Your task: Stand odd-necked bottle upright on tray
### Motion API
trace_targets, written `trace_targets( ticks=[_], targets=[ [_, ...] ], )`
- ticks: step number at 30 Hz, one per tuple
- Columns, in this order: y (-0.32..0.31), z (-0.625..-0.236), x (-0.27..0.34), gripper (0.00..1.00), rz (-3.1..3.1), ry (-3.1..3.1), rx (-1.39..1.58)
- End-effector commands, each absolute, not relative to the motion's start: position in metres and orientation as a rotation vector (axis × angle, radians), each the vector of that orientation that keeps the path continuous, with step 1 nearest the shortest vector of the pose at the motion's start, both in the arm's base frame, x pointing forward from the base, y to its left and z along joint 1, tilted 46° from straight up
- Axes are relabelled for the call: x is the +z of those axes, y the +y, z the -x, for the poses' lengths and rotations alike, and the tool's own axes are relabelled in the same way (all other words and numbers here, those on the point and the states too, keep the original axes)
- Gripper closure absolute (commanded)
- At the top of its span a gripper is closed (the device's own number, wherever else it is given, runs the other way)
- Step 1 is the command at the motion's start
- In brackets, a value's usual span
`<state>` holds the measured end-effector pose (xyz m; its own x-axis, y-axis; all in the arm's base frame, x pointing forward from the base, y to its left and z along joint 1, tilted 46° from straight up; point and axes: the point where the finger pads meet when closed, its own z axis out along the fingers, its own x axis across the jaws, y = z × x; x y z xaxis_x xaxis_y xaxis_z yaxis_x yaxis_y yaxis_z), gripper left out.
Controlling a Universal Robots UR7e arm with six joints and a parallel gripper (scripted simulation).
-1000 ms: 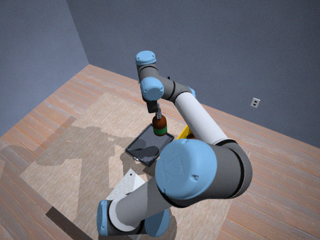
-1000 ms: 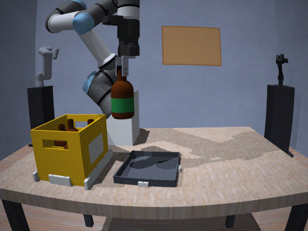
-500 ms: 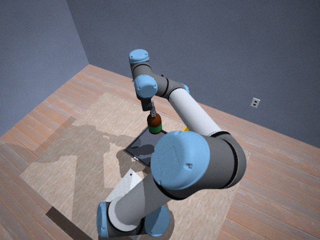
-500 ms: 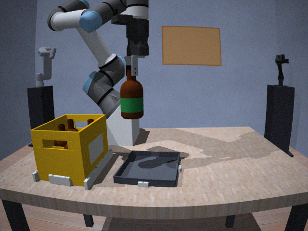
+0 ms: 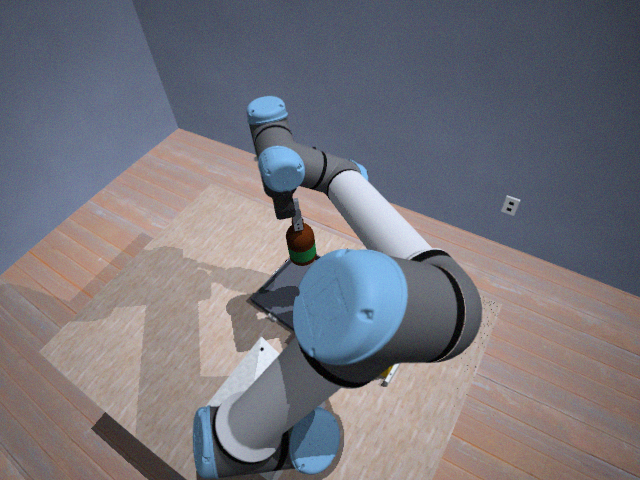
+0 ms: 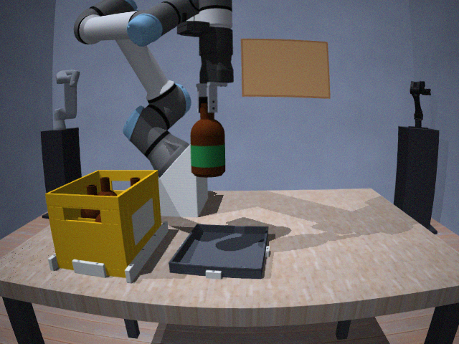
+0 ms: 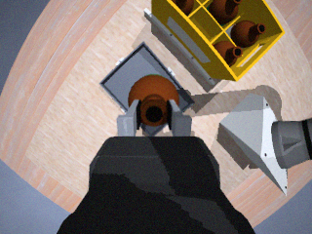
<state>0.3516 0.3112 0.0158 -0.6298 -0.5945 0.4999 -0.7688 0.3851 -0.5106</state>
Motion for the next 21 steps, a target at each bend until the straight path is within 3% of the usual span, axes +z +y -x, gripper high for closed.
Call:
trace_targets(
  ticks=[1, 21],
  targets=[
    [0.314, -0.351, 0.013, 1.0, -1.211, -2.411, 1.08],
    [0.327, -0.347, 0.0, 1.0, -1.211, -2.411, 1.08]
  ],
)
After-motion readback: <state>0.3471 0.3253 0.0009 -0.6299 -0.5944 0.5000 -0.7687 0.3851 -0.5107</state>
